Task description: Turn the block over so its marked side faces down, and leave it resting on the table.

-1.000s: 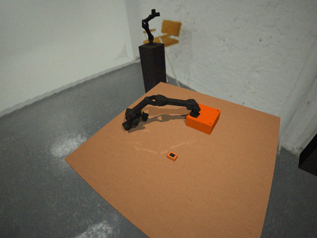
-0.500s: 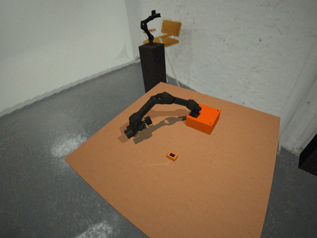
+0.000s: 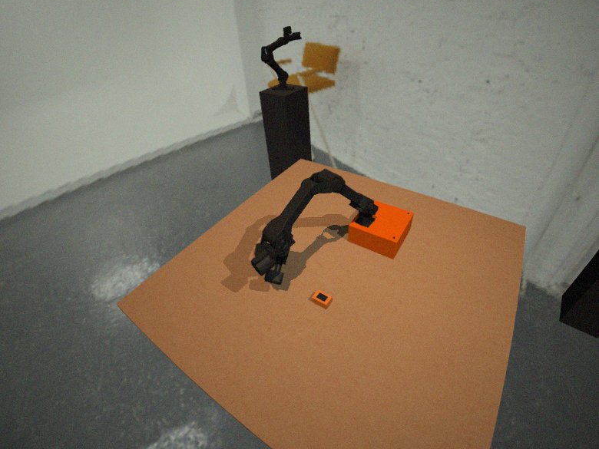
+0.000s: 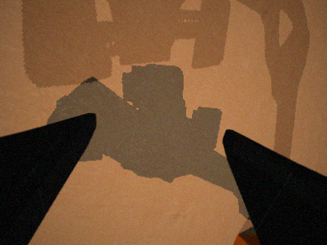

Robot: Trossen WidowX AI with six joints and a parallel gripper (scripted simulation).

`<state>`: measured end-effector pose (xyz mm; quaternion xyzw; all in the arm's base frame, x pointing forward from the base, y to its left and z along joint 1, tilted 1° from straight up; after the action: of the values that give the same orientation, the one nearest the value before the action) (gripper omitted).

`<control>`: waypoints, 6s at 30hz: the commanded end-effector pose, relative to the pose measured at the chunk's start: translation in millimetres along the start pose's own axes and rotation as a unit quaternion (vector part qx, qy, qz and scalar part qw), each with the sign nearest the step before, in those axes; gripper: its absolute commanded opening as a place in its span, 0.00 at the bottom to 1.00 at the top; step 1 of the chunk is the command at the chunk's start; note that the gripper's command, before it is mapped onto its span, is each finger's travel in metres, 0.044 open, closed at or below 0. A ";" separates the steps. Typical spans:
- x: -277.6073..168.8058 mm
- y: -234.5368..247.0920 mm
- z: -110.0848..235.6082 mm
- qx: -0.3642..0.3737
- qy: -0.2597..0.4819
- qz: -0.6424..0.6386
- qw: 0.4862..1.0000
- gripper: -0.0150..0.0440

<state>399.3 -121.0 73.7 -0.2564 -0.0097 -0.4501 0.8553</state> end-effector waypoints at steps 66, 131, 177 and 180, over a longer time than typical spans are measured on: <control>-153.3 87.1 26.6 0.257 -0.033 0.533 0.805 0.87; -164.5 62.3 30.9 0.338 -0.215 0.468 0.788 0.25; -190.7 67.6 -23.7 0.425 -0.447 0.345 0.708 0.25; -193.2 64.0 -25.7 0.430 -0.463 0.334 0.699 0.25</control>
<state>338.9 46.8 -17.7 -0.0194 -0.5010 0.0932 0.8602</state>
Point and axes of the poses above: the point midway between the two fingers, 35 mm back from their tips, its own z axis back along the fingers, its own y axis across the jaws, x = y × z, the point moved 6 cm from there along z, back along the fingers, and after that the axes turned 8 degrees about z, right-handed, at the moved point
